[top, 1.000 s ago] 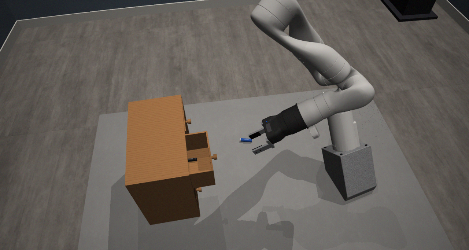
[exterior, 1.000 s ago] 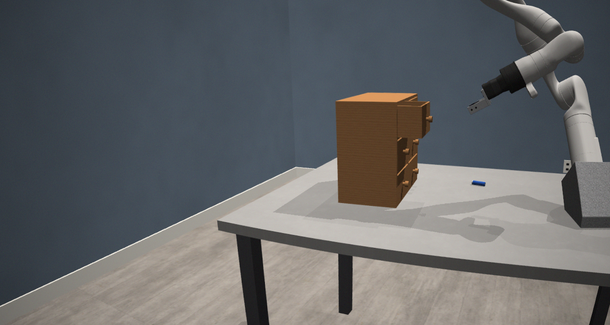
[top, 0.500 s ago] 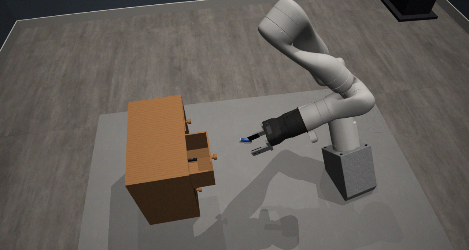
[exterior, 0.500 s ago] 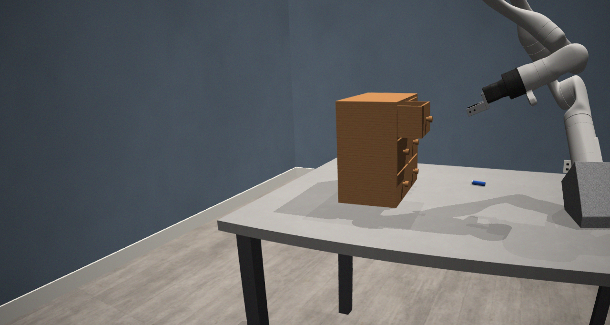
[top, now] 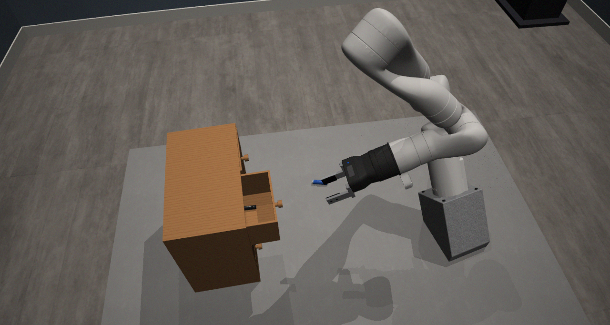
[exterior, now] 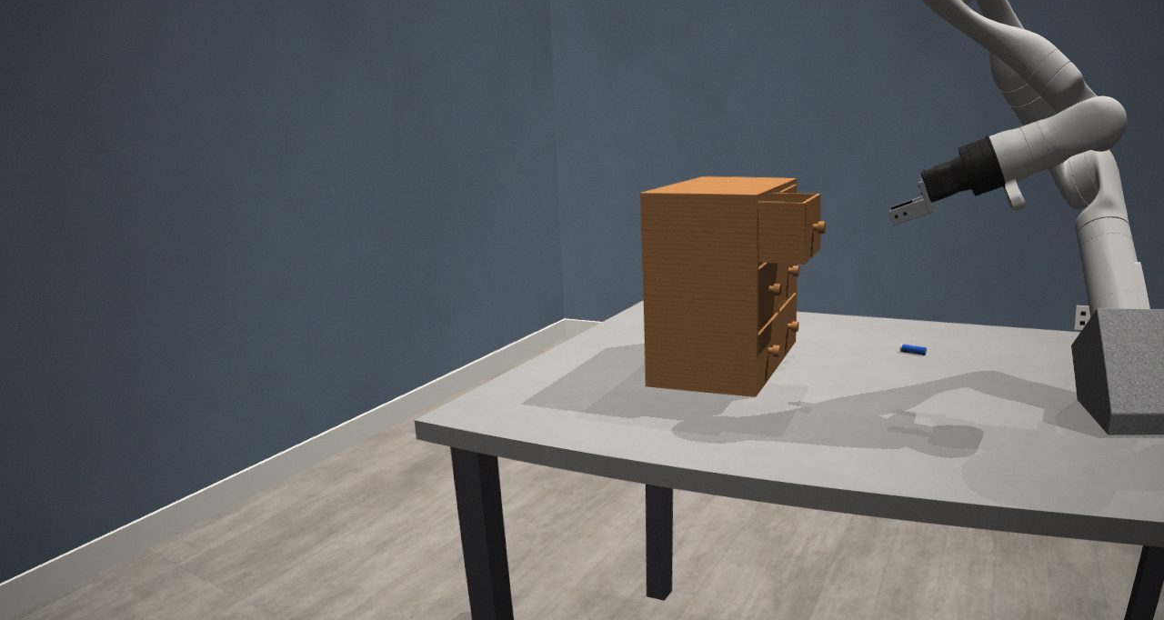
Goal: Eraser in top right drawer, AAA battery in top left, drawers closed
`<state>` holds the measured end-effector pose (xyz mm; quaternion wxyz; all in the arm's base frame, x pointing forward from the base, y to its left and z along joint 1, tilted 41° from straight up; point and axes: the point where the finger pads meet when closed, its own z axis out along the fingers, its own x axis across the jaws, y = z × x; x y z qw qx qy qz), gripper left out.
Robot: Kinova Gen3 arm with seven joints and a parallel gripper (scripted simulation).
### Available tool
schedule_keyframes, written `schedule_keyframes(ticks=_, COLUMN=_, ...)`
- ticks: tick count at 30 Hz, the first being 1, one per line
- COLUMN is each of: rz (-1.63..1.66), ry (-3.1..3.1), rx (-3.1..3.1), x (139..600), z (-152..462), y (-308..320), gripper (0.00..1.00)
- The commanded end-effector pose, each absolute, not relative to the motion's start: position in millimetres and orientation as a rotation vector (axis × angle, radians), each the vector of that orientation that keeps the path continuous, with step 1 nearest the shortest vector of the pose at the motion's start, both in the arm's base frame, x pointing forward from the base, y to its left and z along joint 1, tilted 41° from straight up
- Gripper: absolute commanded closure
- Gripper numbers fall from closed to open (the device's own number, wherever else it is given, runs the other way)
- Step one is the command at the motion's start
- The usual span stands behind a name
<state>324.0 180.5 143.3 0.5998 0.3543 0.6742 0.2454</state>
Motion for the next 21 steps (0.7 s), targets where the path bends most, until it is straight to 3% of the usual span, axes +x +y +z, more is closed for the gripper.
schedule_keyframes(ticks=1, rz=0.569, ry=1.567, rx=0.81, x=323.3, z=141.5, y=180.7, gripper=0.0)
schedule_keyframes(ticks=21, rz=0.576, ry=1.564, rx=0.804, x=323.8, z=141.1, y=180.5, gripper=0.0)
